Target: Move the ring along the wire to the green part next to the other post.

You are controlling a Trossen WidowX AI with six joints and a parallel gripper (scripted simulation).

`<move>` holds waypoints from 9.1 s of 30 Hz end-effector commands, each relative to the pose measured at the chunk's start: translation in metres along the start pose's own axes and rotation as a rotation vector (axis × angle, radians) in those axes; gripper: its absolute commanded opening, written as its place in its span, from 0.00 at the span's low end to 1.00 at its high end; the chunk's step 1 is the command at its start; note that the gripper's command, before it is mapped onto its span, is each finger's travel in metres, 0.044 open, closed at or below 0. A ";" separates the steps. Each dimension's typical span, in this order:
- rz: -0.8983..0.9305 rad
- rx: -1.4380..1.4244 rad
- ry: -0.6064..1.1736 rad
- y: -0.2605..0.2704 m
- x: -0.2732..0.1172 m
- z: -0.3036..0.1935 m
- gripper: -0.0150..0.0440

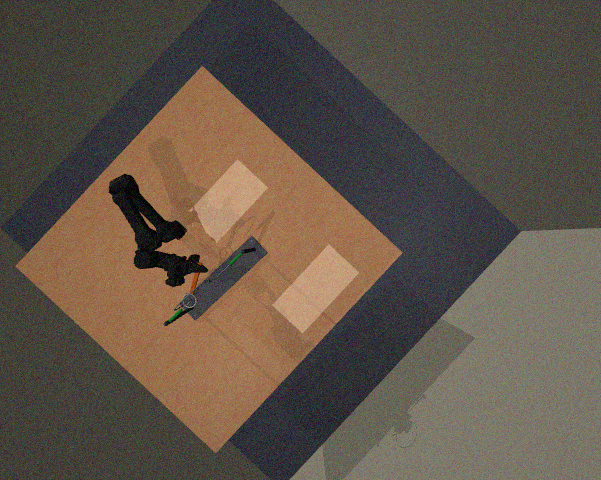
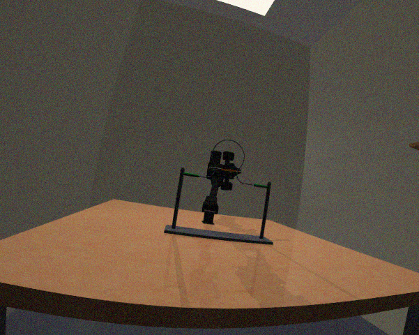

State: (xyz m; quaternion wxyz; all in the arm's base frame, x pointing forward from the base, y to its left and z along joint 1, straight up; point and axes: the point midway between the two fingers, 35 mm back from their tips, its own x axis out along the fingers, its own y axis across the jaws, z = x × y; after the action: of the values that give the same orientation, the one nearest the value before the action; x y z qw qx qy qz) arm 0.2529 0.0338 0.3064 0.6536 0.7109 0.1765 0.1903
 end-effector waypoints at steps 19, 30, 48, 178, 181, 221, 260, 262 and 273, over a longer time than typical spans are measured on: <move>0.164 0.309 -0.065 0.062 0.002 0.011 0.00; 0.145 0.305 -0.063 0.071 -0.001 0.015 0.00; 0.017 0.145 -0.067 0.067 0.000 0.014 0.00; -0.926 -1.390 -0.176 0.020 -0.022 0.048 0.00; -0.946 -1.426 -0.178 0.020 -0.023 0.050 0.00; -1.207 -1.910 -0.200 0.027 -0.035 0.067 0.00; -1.455 -2.386 -0.207 0.044 -0.042 0.078 0.00; -1.467 -2.411 -0.207 0.045 -0.043 0.078 0.00; -1.536 -2.547 -0.206 0.051 -0.044 0.080 0.00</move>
State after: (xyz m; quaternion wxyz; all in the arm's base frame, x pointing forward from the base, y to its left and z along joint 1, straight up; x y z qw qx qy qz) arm 0.2566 -0.0596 0.3472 0.7780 -0.5646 0.1745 -0.2133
